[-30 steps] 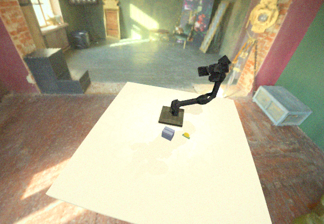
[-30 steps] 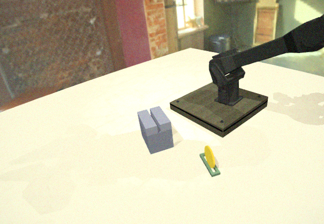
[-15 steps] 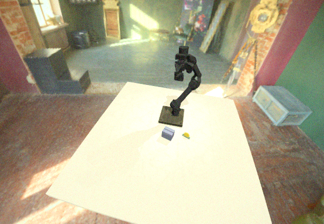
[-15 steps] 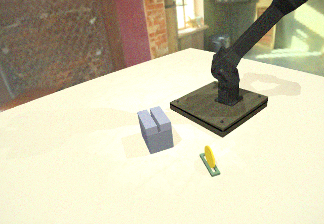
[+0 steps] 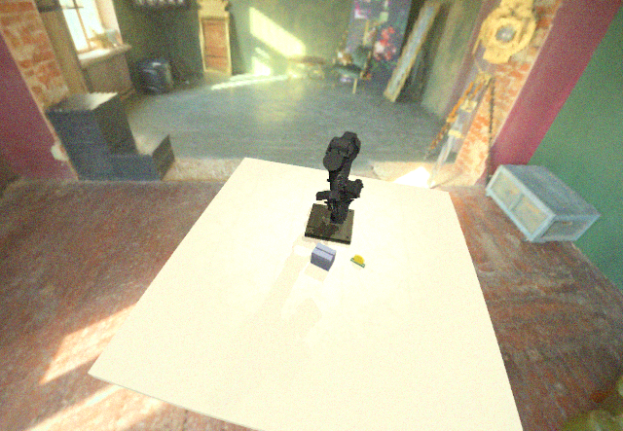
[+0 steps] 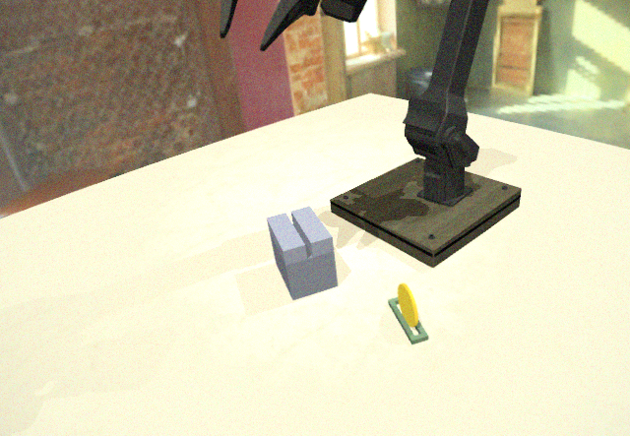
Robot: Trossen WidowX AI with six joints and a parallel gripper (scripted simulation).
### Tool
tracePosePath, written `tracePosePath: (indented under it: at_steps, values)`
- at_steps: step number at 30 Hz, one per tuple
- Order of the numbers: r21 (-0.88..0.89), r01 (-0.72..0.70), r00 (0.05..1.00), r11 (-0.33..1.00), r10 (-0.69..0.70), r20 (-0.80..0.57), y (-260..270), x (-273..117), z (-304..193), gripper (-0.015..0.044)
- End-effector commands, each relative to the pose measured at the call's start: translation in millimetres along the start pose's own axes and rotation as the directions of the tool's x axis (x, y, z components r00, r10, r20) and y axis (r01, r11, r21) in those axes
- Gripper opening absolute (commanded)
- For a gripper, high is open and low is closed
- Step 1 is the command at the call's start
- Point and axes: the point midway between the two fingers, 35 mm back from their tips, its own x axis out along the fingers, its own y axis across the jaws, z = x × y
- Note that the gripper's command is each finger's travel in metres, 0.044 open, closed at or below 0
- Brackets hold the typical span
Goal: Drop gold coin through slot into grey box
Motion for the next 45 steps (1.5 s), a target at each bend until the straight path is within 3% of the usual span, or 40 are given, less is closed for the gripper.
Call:
tracePosePath:
  at_steps: [1, 7, 12, 45]
  values:
    - [0.049, -0.204, 0.971, 0.978, 0.209, -0.119, 47.5, 52.9, -2.2, 0.0161]
    - [0.074, -0.411, 0.836, 0.909, 0.408, -0.366, 131.9, 106.4, -12.3, 0.0161]
    - [0.056, -0.477, 0.734, 0.877, 0.433, -0.523, 180.1, 121.6, -24.4, 0.0161]
    - [0.055, -0.479, 0.731, 0.876, 0.433, -0.527, 213.2, 172.4, -56.1, 0.0161]
